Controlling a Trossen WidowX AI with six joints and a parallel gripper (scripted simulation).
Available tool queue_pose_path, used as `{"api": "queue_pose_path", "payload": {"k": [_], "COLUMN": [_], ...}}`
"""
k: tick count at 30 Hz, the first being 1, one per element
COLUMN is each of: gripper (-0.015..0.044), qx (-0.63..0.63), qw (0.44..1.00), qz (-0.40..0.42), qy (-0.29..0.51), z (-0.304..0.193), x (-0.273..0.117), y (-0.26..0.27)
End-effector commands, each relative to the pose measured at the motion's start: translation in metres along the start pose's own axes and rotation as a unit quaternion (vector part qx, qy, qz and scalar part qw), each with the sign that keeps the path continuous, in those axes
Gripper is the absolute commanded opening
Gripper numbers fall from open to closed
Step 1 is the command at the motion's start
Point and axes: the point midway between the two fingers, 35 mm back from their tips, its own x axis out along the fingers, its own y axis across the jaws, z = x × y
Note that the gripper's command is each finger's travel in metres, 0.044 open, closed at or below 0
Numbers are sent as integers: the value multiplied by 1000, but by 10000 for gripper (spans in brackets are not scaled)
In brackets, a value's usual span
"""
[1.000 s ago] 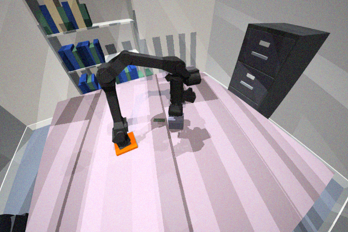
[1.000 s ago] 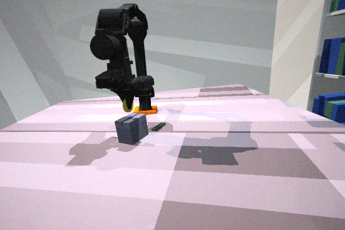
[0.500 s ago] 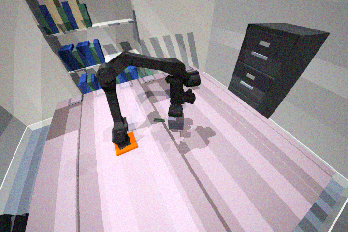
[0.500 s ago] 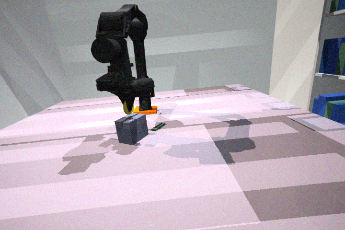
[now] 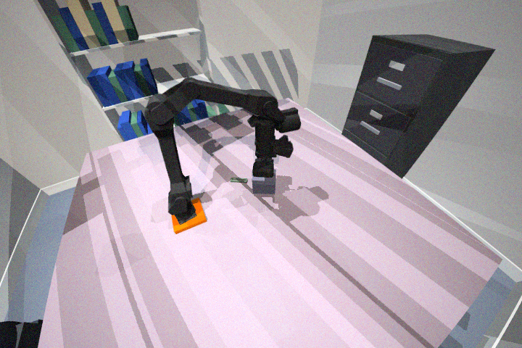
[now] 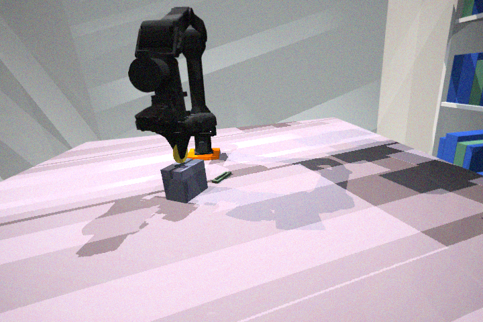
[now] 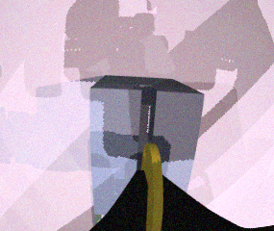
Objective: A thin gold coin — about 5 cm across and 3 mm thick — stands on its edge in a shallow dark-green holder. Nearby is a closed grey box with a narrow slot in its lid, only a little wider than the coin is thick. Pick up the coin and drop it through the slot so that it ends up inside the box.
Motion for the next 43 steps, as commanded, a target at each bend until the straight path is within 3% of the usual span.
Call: {"api": "queue_pose_path", "payload": {"k": [1, 4, 10, 19, 30, 34, 43], "gripper": [0, 0, 157, 161, 440, 440, 440], "qx": [2, 2, 0, 0, 0, 2, 3], "qw": [1000, 1000, 1000, 1000, 1000, 1000, 1000], "qz": [-1, -1, 0, 0, -1, -2, -2], "qy": [2, 2, 0, 0, 1, 5, 6], "z": [-1, -1, 0, 0, -1, -4, -5], "x": [3, 4, 2, 2, -23, -58, -59], "y": [0, 0, 0, 0, 0, -2, -2]}}
